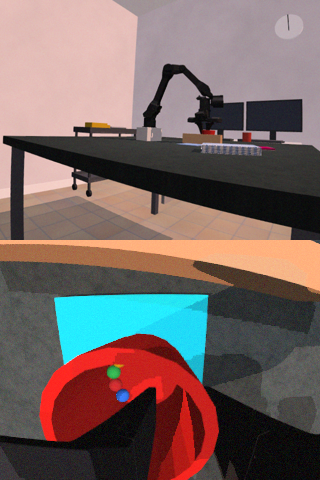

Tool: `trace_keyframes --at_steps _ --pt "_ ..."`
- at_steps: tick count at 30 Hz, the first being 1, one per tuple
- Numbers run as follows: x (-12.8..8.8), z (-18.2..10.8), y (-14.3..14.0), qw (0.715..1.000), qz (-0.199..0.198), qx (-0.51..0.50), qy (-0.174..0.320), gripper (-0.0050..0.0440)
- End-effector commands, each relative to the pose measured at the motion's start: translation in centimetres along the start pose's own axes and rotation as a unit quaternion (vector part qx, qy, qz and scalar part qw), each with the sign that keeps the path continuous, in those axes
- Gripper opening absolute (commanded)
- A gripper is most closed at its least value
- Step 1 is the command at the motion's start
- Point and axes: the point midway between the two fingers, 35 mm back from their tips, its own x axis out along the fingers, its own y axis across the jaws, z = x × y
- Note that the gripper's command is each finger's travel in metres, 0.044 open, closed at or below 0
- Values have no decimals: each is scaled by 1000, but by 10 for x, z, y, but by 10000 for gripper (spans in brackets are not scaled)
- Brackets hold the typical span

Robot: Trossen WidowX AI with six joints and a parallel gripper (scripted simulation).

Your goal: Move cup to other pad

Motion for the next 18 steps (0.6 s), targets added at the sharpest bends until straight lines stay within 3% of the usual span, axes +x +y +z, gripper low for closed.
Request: trace_keyframes --at_steps 1,10,18 --pt "0 0 0 1000 1 0 0 128" --pt "-3 0 0 1000 0 0 0 128" --pt "-21 0 0 1000 -1 0 0 128"
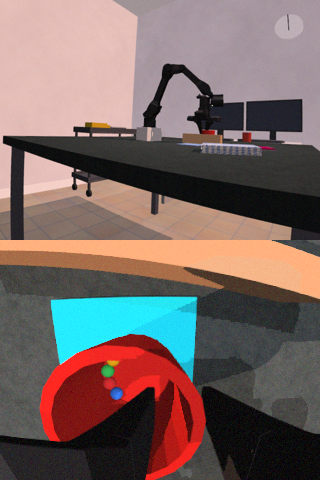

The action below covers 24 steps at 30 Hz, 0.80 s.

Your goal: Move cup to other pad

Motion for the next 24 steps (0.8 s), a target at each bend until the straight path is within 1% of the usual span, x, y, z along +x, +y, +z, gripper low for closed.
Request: trace_keyframes --at_steps 1,5,7,14,24 --pt "-17 -1 4 1000 12 1 4 128" --pt "-28 0 2 1000 11 1 5 128" --pt "-28 0 2 1000 11 1 5 128" --pt "-43 2 -4 1000 10 1 5 128" --pt "-44 3 -6 1000 10 1 5 128"
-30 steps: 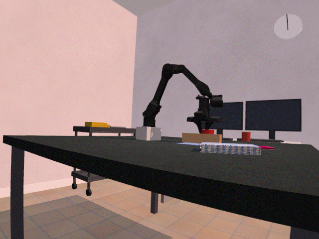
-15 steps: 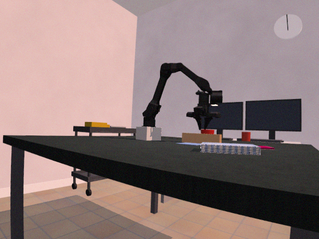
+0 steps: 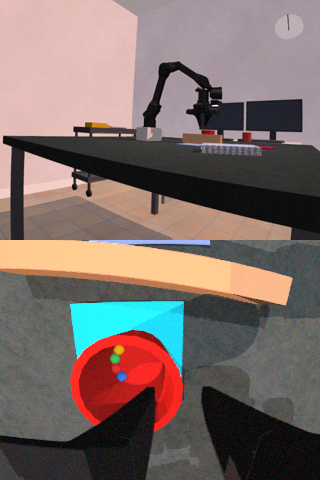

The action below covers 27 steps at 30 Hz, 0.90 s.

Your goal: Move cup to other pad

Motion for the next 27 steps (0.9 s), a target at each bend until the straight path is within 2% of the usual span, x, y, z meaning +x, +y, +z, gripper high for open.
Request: trace_keyframes --at_steps 1,9,13,17,27 --pt "0 0 0 1000 1 -1 0 152" --pt "-1 0 0 1000 1 -1 0 344" --pt "-10 0 1 1000 1 -1 0 440" --pt "-18 0 1 1000 2 -1 1 440" --pt "-61 2 -3 1000 4 -1 3 440"
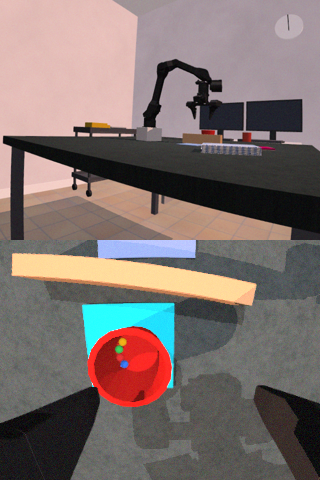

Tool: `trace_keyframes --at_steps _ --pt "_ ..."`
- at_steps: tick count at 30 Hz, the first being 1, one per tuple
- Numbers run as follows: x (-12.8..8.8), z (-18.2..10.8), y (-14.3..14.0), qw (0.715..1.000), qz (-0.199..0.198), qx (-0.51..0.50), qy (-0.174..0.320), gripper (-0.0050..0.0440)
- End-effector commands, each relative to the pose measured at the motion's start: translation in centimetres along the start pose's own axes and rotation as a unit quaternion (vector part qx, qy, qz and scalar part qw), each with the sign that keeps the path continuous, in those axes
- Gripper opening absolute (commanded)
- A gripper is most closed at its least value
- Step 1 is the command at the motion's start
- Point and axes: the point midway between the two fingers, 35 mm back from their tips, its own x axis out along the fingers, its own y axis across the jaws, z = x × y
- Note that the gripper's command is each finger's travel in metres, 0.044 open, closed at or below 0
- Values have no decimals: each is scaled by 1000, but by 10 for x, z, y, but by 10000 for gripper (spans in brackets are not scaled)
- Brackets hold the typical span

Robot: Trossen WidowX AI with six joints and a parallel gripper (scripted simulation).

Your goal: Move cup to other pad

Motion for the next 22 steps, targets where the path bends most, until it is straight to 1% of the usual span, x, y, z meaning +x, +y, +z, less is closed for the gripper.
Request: trace_keyframes --at_steps 1,11,12,22 --pt "-21 1 -1 1000 12 -1 6 440" --pt "-22 3 -2 1000 12 -1 6 440" --pt "-17 2 -1 1000 7 0 2 440" --pt "-17 2 -1 1000 7 0 2 440"
